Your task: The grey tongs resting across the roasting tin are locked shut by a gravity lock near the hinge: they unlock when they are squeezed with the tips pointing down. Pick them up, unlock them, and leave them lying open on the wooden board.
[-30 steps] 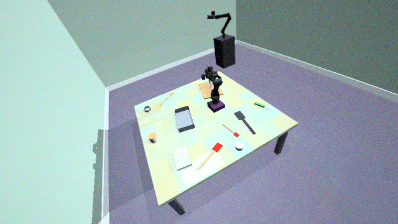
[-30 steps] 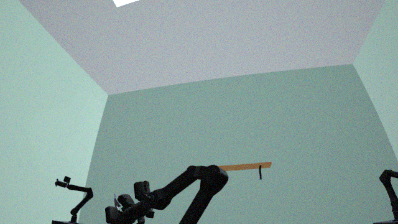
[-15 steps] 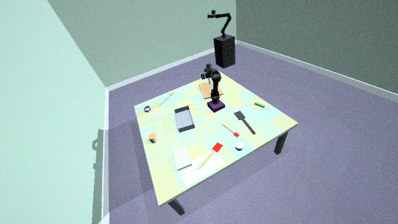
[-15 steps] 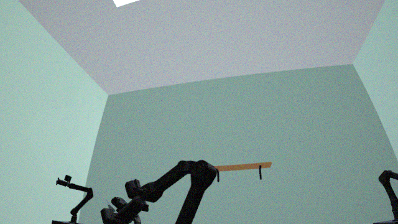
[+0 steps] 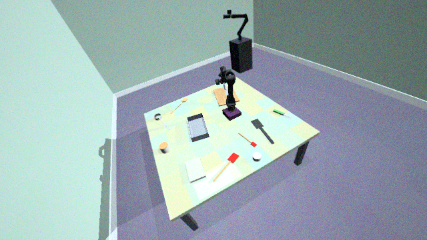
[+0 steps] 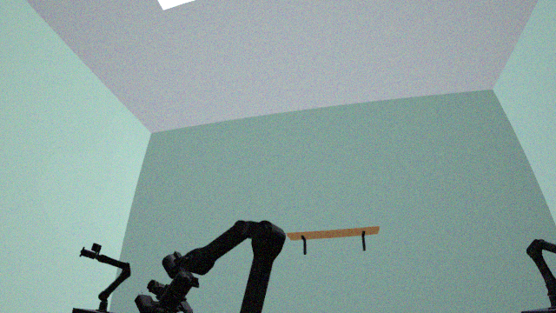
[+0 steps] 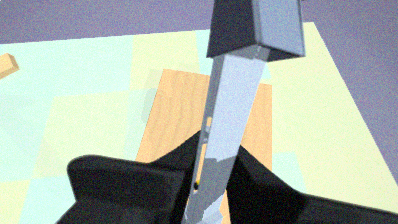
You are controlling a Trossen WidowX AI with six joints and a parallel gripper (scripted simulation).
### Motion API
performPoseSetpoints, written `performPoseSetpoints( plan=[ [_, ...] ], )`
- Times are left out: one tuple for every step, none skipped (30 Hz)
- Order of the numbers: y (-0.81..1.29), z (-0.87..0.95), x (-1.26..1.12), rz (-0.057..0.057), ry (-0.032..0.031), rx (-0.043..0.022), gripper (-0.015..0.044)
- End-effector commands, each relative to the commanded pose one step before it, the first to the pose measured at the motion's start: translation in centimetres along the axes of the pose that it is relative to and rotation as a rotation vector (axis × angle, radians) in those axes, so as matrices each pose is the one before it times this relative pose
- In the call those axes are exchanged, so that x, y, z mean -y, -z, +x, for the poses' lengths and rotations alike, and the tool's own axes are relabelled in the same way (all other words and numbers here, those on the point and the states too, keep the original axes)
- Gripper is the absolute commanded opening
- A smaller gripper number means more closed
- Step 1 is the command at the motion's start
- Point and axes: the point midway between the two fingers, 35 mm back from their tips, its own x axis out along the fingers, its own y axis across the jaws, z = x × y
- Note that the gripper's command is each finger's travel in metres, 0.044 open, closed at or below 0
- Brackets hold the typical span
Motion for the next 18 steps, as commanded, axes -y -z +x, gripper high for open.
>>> performPoseSetpoints(
  plan=[
    [-0.182, 0.445, 0.059, 0.0050, 0.00344, -0.06666, -0.0150],
    [0.039, 0.120, 0.000, 0.0001, 0.00015, -0.01730, -0.0150],
    [0.039, 0.118, 0.000, 0.0001, 0.00017, -0.01730, -0.0150],
    [0.039, 0.116, 0.000, 0.0000, 0.00019, -0.01730, -0.0150],
    [0.039, 0.114, 0.000, 0.0000, 0.00020, -0.01730, -0.0150],
    [0.039, 0.112, 0.000, 0.0000, 0.00022, -0.01730, -0.0150],
    [0.039, 0.110, 0.000, 0.0000, 0.00023, -0.01730, -0.0150],
    [0.039, 0.108, 0.000, 0.0000, 0.00025, -0.01730, -0.0150],
    [0.039, 0.106, 0.000, -0.0001, 0.00027, -0.01730, -0.0150],
    [0.039, 0.104, 0.000, -0.0001, 0.00028, -0.01731, -0.0150],
    [0.066, 0.124, -0.017, 0.0008, -0.00068, -0.01774, -0.0150],
    [0.039, 0.099, 0.000, -0.0001, 0.00037, -0.01724, -0.0150],
    [0.039, 0.097, 0.000, -0.0002, 0.00038, -0.01729, -0.0150],
    [0.039, 0.095, 0.000, -0.0002, 0.00040, -0.01729, -0.0150],
    [0.039, 0.093, 0.000, -0.0002, 0.00042, -0.01729, -0.0150],
    [0.040, 0.091, 0.000, -0.0002, 0.00043, -0.01729, -0.0150],
    [0.037, 0.098, 0.010, 0.0005, 0.00089, -0.01732, -0.0150],
    [0.040, 0.087, 0.000, -0.0003, 0.00045, -0.01729, -0.0150]
  ],
)
